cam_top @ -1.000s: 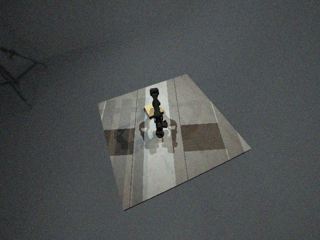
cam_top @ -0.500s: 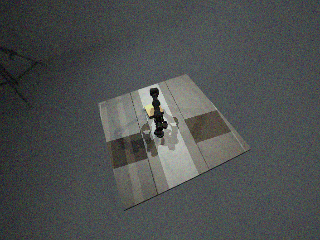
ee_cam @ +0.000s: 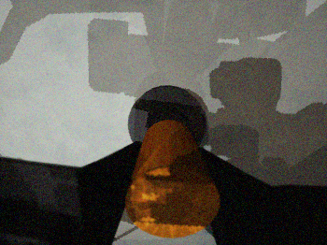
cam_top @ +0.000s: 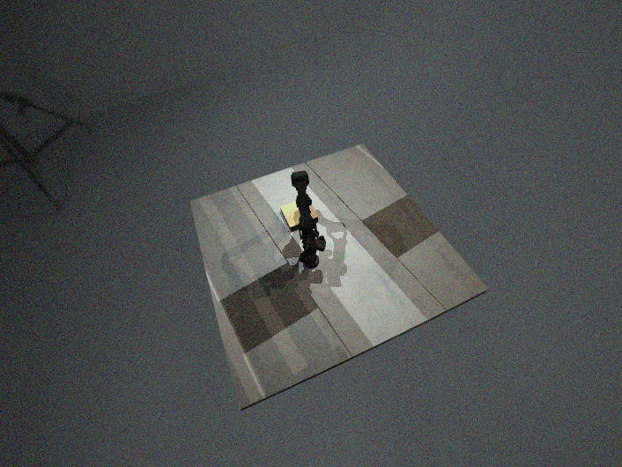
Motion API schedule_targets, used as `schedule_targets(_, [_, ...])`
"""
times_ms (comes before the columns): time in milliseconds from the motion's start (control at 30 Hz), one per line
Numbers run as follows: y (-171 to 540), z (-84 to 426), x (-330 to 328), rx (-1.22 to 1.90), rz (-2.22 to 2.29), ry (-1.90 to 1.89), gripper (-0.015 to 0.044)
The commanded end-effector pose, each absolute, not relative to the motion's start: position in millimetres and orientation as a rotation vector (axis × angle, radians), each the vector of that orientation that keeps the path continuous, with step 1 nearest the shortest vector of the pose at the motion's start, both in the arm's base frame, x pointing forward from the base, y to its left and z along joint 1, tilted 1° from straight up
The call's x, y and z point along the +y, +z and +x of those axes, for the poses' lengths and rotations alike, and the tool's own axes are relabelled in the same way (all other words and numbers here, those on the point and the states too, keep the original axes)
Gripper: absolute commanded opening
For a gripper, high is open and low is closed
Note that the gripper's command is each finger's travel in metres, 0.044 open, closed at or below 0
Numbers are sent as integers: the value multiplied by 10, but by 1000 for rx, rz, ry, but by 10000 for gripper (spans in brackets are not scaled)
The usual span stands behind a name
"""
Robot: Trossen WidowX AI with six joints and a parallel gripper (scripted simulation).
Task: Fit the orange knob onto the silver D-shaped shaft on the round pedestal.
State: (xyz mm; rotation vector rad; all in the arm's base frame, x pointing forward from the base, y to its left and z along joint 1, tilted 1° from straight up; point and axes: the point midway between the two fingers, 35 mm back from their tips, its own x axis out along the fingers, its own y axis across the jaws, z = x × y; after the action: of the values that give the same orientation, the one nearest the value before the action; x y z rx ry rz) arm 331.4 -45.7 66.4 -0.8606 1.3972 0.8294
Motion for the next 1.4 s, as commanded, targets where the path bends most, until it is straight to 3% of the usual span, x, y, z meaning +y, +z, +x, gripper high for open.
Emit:
schedule_targets(0, [684, 3323, -461, 1398, -860, 823, 0])
schedule_targets(1367, [705, 3323, -461, 1483, -601, 567, 0])
